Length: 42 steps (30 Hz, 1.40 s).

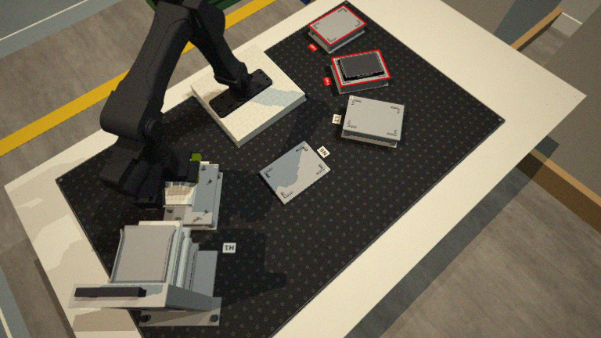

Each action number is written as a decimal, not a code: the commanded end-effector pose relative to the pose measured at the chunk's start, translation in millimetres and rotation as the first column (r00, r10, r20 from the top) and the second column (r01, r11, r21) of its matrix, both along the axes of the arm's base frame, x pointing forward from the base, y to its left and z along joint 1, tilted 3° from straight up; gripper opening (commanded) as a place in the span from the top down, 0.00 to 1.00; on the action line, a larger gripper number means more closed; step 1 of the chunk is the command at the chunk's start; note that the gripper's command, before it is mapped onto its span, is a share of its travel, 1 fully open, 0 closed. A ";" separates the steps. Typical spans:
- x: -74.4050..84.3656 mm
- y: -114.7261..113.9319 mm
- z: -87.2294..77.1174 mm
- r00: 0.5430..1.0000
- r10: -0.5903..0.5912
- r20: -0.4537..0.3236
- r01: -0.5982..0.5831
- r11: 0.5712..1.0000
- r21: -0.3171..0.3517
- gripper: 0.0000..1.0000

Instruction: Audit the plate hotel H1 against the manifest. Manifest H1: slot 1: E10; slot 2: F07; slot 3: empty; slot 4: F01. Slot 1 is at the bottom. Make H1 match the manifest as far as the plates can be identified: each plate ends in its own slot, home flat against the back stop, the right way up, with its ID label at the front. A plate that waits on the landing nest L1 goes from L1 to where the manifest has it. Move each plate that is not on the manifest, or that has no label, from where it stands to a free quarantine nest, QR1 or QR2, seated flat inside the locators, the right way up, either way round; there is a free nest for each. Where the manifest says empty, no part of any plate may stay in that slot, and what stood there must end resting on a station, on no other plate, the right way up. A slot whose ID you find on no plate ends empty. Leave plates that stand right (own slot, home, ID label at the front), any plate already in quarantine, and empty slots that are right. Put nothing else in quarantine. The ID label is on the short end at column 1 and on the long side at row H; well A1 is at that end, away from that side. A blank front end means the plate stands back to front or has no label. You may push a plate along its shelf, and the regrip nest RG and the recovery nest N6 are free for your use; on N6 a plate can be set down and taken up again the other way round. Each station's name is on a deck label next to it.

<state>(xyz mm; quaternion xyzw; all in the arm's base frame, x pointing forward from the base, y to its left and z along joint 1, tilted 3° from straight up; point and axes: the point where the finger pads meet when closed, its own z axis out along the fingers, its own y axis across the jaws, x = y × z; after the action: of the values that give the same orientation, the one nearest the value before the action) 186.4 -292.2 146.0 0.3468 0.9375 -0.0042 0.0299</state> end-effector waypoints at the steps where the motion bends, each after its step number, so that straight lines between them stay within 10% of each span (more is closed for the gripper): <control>1: -1.6 1.7 12.0 1.000 -0.001 0.002 0.001 1.000 -0.001 0.14; 42: -5.8 4.0 85.5 1.000 -0.001 -0.004 0.001 1.000 0.009 0.14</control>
<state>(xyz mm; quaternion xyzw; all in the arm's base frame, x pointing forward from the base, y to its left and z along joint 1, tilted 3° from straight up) 187.3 -297.7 203.7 0.3467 0.9370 -0.0125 0.0401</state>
